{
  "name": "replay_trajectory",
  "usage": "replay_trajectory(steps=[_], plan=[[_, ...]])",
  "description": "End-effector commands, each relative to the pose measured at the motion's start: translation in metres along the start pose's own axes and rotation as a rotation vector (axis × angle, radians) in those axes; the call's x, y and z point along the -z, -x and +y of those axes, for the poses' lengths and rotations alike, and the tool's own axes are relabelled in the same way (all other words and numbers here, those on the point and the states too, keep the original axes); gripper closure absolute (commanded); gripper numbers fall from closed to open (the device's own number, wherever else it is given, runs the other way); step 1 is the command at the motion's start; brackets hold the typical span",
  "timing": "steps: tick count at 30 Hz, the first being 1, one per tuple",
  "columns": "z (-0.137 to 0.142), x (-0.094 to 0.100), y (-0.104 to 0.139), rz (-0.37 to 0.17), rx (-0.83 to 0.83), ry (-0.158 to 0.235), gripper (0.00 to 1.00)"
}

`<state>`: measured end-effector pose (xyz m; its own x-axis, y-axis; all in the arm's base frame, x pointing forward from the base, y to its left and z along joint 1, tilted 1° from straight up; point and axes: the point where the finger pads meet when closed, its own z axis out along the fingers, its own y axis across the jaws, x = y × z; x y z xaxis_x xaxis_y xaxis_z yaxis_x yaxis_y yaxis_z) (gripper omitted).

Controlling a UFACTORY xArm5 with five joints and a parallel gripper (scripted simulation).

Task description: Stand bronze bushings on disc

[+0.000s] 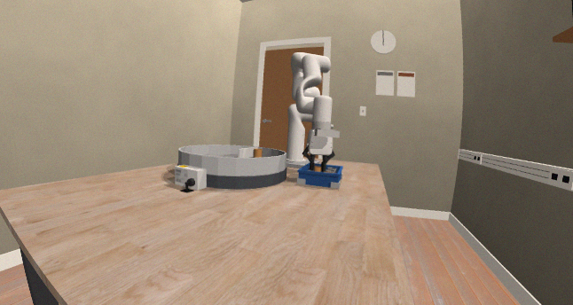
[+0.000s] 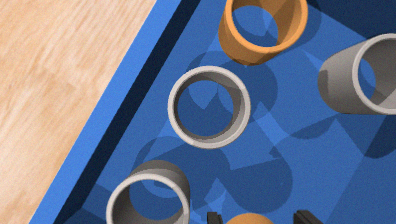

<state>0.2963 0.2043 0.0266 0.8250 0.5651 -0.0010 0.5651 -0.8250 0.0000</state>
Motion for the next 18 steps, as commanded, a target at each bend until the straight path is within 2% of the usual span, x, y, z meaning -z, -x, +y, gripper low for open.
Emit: replay_trajectory(steps=[1,8,18], plan=[[0.000,0.001,-0.001,0.002,0.000,0.000,1.00],[0.000,0.009,-0.001,0.003,0.000,0.000,1.00],[0.000,0.040,-0.001,0.003,0.000,0.000,1.00]])
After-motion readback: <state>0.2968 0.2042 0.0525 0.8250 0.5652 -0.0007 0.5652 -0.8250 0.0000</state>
